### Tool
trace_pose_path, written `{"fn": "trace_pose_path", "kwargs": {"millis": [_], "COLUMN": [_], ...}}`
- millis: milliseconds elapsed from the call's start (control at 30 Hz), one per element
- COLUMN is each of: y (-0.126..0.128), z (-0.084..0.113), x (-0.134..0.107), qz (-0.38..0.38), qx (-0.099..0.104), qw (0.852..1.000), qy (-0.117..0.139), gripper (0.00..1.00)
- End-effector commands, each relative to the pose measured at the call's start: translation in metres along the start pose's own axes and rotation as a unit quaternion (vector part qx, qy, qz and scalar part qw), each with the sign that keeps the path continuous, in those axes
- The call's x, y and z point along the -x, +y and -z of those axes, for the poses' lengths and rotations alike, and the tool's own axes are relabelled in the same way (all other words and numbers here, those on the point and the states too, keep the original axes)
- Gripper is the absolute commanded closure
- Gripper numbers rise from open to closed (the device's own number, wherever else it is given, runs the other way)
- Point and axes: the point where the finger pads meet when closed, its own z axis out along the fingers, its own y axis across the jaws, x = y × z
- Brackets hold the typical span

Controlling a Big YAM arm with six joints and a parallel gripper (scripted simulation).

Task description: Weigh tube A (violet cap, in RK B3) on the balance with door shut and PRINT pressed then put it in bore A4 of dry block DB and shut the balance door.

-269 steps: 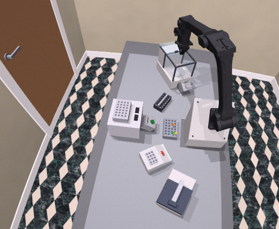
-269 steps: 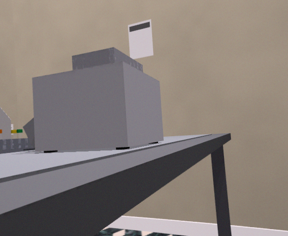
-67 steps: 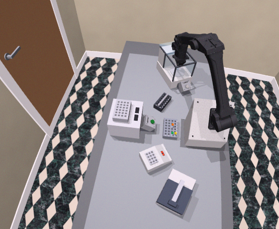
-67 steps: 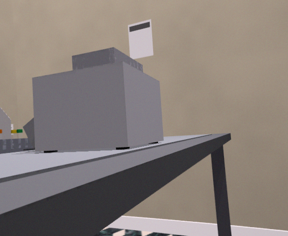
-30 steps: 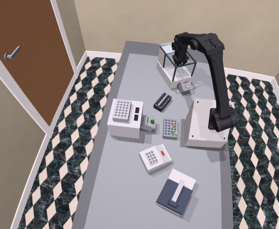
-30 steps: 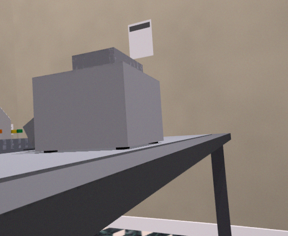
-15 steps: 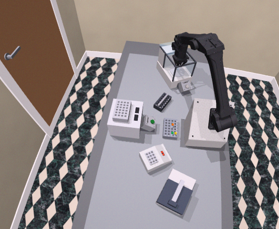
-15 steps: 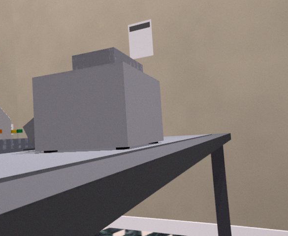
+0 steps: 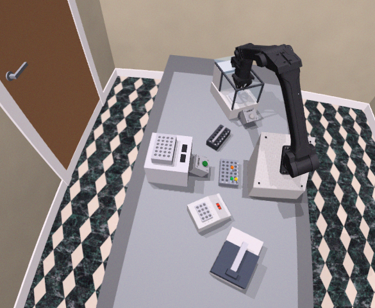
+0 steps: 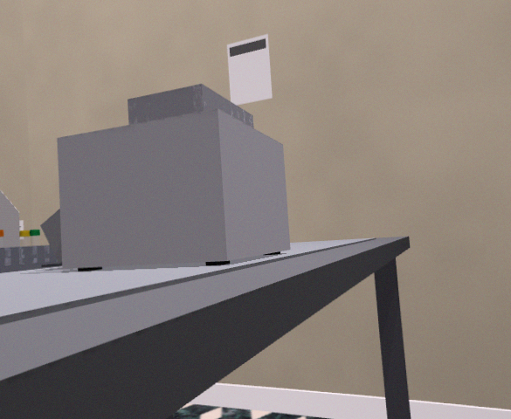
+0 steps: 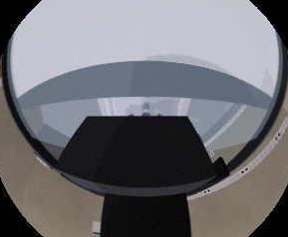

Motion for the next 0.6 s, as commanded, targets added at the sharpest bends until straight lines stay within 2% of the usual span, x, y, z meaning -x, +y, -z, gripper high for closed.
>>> {"fn": "trace_pose_path", "kwargs": {"millis": [0,200,367,400,567], "y": [0.004,0.002,0.007,0.003,0.003], "z": [0.04,0.052,0.043,0.03,0.03], "x": [0.023,0.025,0.014,0.013,0.013], "qz": [0.011,0.012,0.011,0.005,0.005], "qx": [-0.002,-0.002,-0.004,-0.002,-0.002], "qw": [0.999,0.999,1.0,1.0,1.0], "qy": [-0.035,-0.038,-0.024,-0.018,-0.018], "gripper": [0.64,0.64,0.64,0.64,0.64]}}
